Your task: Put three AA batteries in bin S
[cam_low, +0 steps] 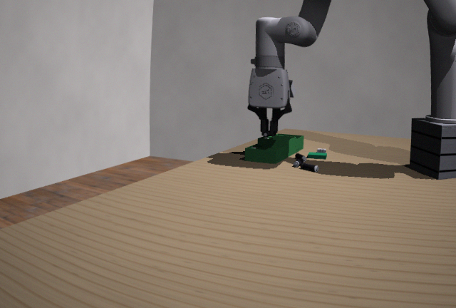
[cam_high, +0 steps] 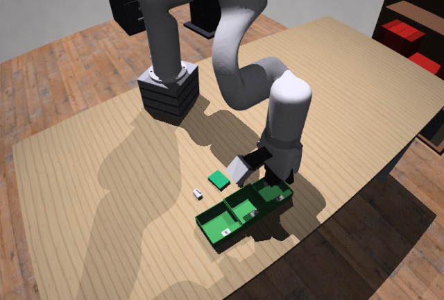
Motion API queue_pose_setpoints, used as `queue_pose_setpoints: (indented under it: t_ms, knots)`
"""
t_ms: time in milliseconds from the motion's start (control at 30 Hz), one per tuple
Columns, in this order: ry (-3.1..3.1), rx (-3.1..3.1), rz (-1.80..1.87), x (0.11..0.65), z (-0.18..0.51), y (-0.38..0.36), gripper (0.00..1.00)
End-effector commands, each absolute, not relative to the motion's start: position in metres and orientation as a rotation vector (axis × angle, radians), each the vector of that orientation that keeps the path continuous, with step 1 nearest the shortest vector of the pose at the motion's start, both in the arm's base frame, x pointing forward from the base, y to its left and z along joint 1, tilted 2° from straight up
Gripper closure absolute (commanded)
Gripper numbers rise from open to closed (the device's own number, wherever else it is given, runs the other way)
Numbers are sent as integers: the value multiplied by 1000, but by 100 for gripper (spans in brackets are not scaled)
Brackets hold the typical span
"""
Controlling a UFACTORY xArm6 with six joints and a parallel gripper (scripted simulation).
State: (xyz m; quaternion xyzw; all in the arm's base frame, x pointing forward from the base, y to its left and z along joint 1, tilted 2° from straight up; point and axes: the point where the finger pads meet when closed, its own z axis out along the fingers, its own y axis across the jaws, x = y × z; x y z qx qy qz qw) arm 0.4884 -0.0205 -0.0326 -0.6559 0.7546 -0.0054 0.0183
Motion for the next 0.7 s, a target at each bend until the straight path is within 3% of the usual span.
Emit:
queue_pose_setpoints:
  t_ms: [0,667]
  knots:
    - [2341,-2035,-21,490,-39,-20,100]
    - [2341,-2035,-21,491,-73,-20,100]
